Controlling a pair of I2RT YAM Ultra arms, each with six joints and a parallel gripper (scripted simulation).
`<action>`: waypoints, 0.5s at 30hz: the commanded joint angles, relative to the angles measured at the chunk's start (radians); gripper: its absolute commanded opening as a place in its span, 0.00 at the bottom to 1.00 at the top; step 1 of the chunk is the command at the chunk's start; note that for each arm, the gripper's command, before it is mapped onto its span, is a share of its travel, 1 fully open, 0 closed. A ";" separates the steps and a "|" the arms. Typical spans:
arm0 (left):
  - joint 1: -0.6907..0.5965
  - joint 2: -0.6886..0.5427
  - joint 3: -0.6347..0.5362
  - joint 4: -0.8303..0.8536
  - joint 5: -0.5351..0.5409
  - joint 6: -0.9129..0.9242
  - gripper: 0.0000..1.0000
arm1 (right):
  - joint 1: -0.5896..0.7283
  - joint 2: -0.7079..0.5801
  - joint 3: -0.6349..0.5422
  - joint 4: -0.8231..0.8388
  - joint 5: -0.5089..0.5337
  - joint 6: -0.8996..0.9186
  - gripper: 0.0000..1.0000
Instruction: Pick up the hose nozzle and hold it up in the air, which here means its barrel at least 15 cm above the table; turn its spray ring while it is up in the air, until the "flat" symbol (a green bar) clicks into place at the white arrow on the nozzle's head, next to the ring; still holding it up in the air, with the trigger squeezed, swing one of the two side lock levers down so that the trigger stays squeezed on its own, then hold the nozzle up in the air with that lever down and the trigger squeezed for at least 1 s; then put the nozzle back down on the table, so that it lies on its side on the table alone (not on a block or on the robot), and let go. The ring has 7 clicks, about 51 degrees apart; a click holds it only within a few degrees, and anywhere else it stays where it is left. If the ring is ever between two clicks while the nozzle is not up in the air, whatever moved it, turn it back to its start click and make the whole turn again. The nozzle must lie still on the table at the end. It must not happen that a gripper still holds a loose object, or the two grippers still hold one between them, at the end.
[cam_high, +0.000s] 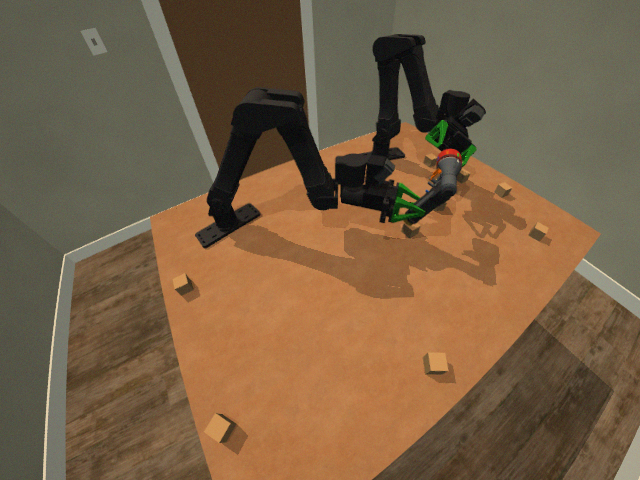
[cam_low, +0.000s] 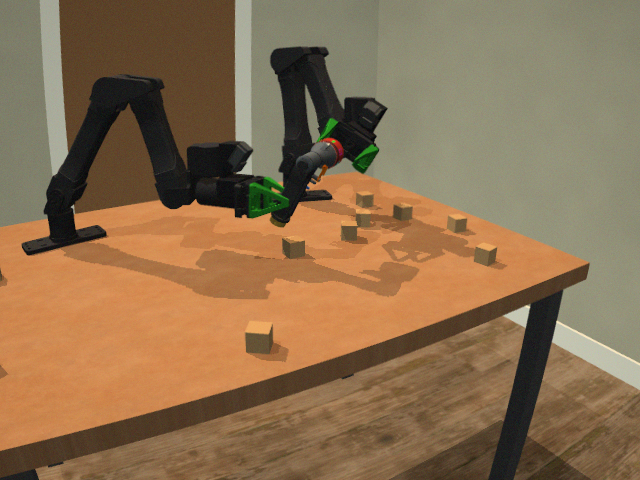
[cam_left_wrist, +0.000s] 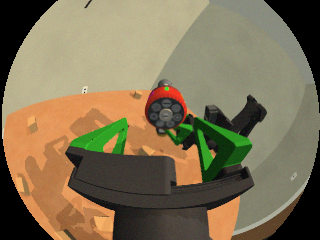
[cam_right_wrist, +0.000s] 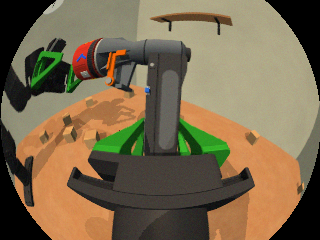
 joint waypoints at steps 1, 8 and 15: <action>0.013 -0.029 -0.004 0.022 0.037 -0.005 0.86 | -0.005 -0.057 0.050 0.095 0.000 0.010 0.36; 0.095 -0.053 -0.040 0.029 0.118 -0.015 0.86 | -0.005 -0.057 0.050 0.095 0.000 0.010 0.36; 0.143 -0.065 -0.034 0.039 0.170 -0.025 0.86 | -0.005 -0.057 0.050 0.095 0.000 0.010 0.36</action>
